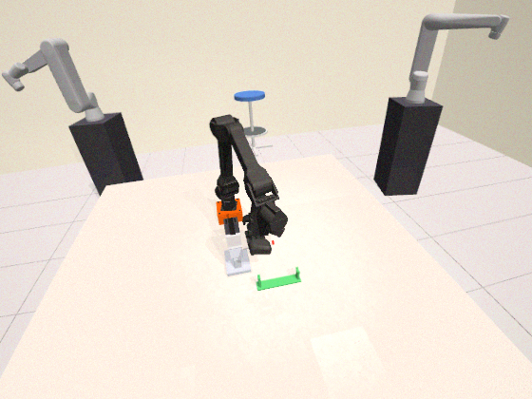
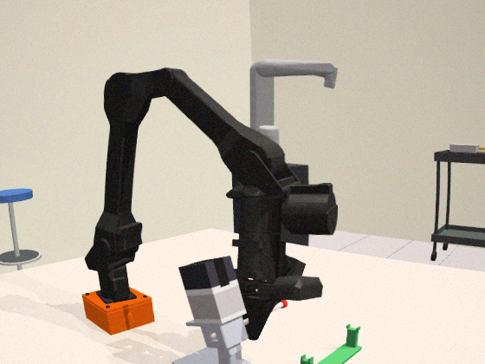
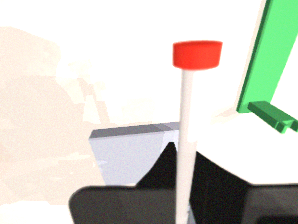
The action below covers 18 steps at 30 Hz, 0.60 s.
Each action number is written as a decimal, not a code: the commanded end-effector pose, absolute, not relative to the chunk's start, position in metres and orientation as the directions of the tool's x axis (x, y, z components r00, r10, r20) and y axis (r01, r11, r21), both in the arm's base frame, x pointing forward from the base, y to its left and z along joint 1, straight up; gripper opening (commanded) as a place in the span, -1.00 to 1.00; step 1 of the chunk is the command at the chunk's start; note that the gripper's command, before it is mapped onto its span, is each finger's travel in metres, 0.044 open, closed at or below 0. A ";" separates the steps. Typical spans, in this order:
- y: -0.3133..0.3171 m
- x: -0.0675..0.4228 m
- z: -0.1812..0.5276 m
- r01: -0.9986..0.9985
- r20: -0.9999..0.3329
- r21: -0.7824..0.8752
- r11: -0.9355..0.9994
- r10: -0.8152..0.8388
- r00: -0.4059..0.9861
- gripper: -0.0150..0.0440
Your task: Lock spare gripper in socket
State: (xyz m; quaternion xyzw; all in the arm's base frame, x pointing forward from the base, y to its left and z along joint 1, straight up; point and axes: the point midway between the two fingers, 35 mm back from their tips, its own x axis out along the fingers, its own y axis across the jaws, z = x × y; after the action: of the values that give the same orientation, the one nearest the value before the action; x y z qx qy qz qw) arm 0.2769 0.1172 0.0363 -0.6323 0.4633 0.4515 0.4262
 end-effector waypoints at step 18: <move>0.113 0.278 0.036 -0.970 -0.965 -0.127 -0.207 -0.199 0.169 0.19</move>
State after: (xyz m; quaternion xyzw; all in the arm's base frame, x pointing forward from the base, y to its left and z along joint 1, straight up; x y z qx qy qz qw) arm 0.2779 0.1130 0.0362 -0.6331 0.4618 0.4503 0.4280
